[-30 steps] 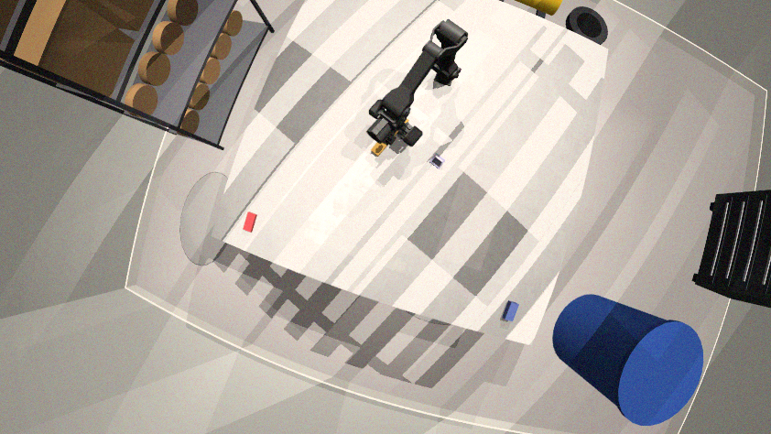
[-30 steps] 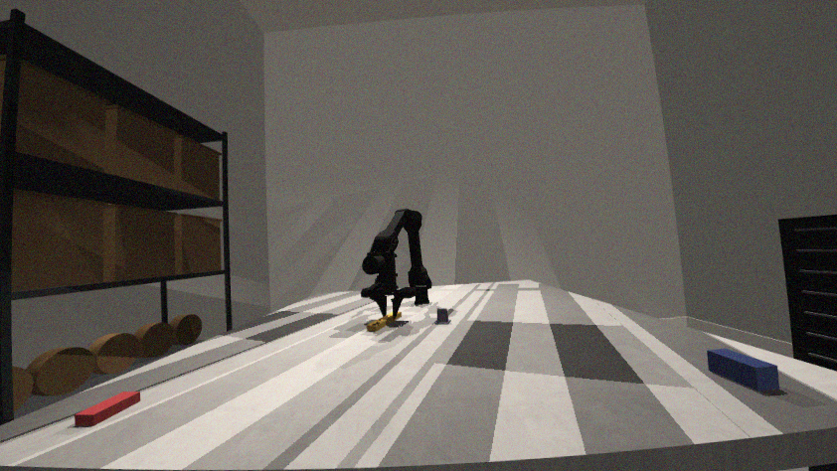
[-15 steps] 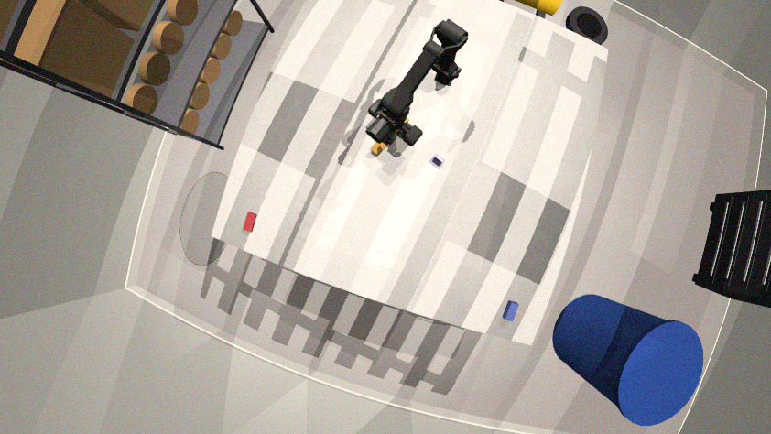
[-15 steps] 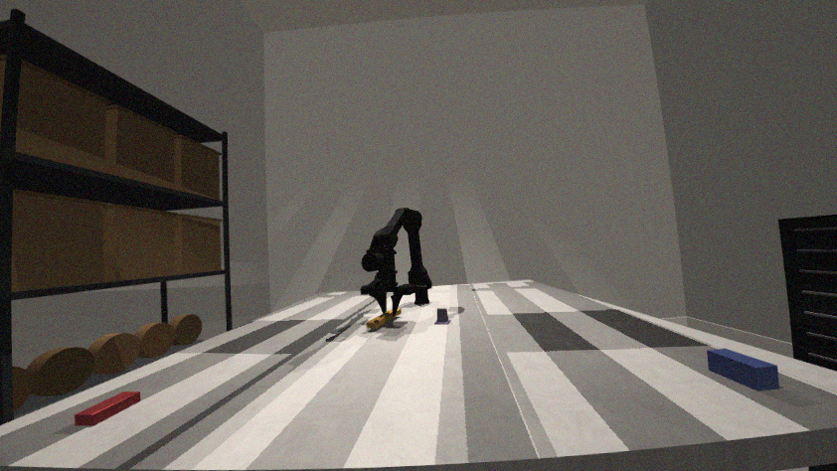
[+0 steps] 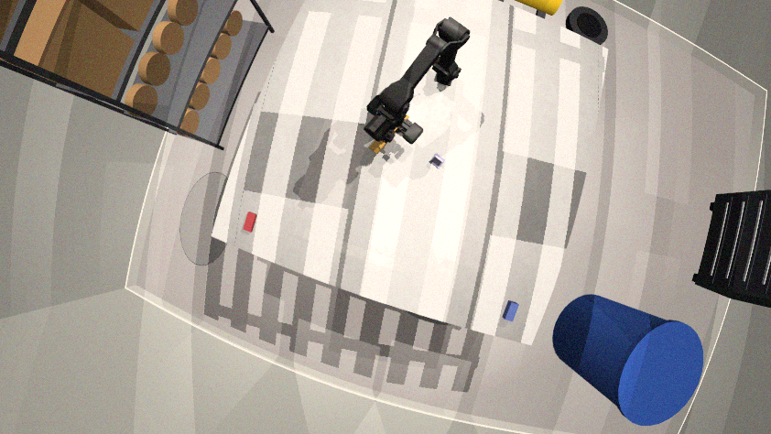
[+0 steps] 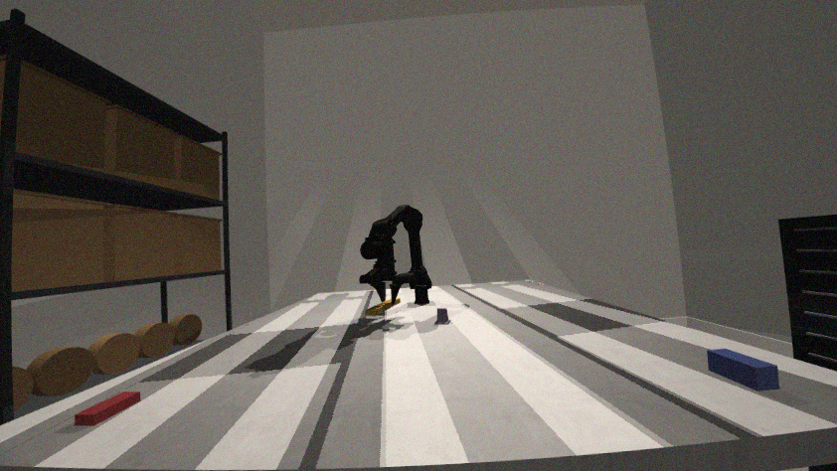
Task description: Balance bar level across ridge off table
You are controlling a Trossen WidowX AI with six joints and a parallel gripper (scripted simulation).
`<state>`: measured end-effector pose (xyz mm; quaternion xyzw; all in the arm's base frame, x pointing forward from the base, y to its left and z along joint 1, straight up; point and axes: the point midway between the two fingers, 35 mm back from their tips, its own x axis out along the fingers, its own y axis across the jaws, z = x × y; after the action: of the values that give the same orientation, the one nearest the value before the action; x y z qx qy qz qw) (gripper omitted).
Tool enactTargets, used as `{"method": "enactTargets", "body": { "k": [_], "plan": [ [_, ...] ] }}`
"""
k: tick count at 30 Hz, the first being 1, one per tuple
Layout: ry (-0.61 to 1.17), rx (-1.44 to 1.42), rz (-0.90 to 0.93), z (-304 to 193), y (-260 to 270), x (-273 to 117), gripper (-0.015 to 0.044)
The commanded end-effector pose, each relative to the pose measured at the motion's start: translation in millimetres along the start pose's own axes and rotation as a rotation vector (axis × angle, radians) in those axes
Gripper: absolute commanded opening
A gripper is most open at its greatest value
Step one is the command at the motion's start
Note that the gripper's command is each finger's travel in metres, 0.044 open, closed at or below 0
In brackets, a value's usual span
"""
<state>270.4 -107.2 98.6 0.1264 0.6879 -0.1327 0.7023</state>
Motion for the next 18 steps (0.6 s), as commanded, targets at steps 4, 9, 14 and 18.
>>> {"method": "enactTargets", "body": {
  "k": [4, 9, 14, 18],
  "plan": [
    [-0.010, 0.003, 0.004, -0.9, 0.5, -22.0, 0.0000],
    [-0.009, 0.004, 0.004, -2.6, 0.6, -35.0, 0.0000],
    [-0.008, 0.004, 0.005, -4.2, 0.6, -44.2, 0.0000],
    [-0.008, 0.002, 0.006, -3.1, 9.9, -44.5, 0.0000]
  ]
}}
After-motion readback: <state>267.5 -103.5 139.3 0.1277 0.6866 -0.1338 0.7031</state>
